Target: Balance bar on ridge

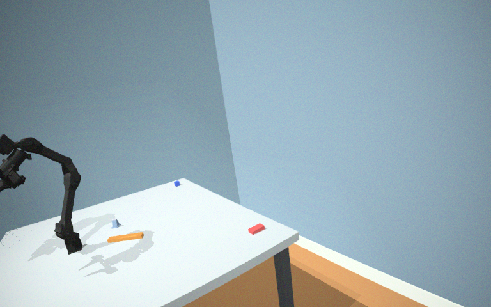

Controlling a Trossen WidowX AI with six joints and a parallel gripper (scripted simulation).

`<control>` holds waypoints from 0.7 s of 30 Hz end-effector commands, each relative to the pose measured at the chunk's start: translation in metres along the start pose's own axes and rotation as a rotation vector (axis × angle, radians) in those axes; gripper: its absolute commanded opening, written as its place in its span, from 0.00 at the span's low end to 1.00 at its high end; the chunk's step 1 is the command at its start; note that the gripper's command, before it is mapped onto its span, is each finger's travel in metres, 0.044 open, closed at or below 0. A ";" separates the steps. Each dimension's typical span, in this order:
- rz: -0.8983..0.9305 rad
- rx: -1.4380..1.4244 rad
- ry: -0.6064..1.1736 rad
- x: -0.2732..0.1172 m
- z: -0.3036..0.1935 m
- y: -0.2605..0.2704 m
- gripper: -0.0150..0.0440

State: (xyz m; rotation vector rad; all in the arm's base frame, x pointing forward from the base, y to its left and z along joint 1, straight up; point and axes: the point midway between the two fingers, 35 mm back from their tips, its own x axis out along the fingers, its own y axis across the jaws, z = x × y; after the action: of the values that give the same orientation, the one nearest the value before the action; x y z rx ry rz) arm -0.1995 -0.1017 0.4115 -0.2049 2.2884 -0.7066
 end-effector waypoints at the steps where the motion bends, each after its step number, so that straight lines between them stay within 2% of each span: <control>1: -0.019 0.029 -0.055 0.009 0.012 -0.009 0.79; 21: -0.062 0.146 -0.304 0.032 0.083 -0.050 0.79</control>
State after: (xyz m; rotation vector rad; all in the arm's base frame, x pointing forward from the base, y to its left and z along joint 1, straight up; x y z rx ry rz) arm -0.1753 -0.1789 0.3771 -0.2910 1.9882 -0.8055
